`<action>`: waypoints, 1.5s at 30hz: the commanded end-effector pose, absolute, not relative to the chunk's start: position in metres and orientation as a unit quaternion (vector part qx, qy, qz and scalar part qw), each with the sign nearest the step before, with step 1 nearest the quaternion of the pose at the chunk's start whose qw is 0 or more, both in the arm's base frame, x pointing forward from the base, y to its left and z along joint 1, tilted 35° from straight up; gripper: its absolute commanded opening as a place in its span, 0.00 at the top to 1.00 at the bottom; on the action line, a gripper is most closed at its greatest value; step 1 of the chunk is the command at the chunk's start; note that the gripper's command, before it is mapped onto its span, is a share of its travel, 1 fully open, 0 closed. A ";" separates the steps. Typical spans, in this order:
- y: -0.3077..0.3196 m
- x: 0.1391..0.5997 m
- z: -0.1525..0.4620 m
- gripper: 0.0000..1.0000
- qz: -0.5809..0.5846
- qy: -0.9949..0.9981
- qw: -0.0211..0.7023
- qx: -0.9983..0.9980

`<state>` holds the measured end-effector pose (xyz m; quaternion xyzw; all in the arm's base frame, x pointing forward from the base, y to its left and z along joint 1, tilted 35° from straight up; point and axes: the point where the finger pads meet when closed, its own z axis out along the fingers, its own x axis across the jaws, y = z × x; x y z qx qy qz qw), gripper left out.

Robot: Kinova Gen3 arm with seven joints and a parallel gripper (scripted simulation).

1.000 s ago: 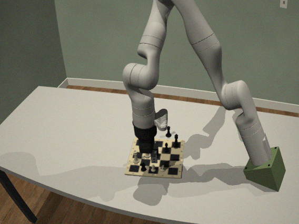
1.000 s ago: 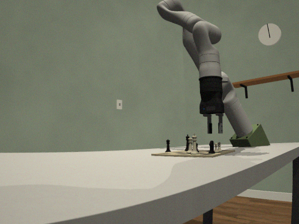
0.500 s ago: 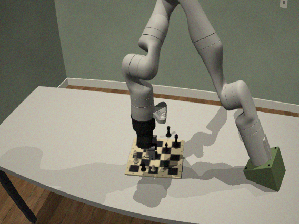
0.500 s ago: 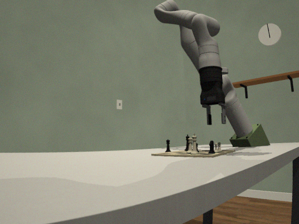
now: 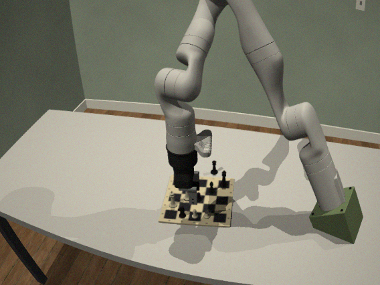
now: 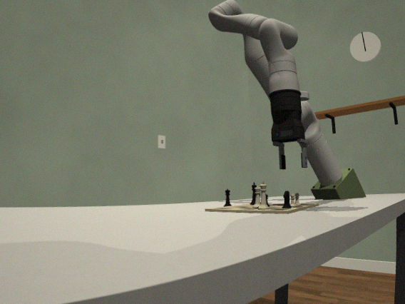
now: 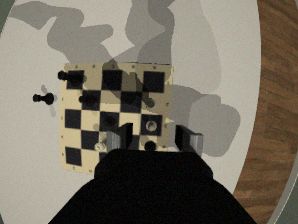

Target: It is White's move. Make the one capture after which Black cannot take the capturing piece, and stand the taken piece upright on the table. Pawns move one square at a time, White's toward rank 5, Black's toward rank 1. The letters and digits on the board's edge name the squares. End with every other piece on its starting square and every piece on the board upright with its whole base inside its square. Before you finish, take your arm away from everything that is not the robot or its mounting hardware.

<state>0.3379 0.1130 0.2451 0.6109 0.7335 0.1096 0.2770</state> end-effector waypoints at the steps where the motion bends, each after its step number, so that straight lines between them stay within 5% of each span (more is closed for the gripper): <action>1: 0.114 0.336 0.246 0.00 0.109 0.734 0.275 0.611; 45: 0.130 0.292 0.314 0.00 0.109 0.735 0.275 0.610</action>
